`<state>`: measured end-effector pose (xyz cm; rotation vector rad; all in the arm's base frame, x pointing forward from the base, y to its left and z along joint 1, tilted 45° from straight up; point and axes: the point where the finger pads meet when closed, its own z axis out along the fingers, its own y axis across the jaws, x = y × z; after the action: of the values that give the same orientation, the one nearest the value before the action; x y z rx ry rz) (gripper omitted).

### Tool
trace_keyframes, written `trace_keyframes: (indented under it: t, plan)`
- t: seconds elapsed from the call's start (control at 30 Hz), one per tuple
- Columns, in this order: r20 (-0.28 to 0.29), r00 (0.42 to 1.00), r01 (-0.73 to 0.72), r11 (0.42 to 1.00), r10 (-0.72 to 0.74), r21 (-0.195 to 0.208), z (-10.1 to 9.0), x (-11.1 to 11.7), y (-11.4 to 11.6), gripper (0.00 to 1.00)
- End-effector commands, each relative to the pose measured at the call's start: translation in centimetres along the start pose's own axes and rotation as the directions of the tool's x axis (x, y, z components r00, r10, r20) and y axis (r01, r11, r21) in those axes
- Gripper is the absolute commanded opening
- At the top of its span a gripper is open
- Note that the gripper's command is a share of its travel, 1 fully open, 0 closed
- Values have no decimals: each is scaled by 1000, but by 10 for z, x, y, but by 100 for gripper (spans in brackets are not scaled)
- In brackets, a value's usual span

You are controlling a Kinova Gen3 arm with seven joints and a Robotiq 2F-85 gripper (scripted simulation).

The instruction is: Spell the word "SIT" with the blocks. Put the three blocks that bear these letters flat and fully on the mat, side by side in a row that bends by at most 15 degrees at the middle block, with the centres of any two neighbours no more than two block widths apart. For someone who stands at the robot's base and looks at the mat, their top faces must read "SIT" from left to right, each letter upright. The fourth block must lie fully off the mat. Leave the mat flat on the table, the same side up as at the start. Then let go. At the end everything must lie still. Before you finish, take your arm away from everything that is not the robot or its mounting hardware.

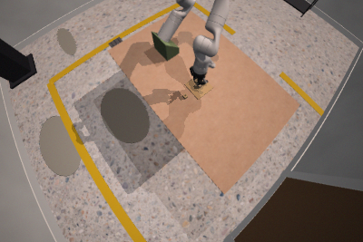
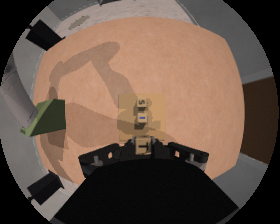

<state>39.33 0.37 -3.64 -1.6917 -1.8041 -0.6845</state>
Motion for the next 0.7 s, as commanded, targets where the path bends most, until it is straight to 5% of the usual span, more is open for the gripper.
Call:
trace_keyframes:
  t: [0.0,0.33,0.67]
  plan:
    - [1,1000,0,1000,0,-2,-1,0,0,21]
    - [1,1000,0,1000,0,-2,6,0,0,21]
    - [1,1000,0,1000,0,-2,46,-1,0,21]
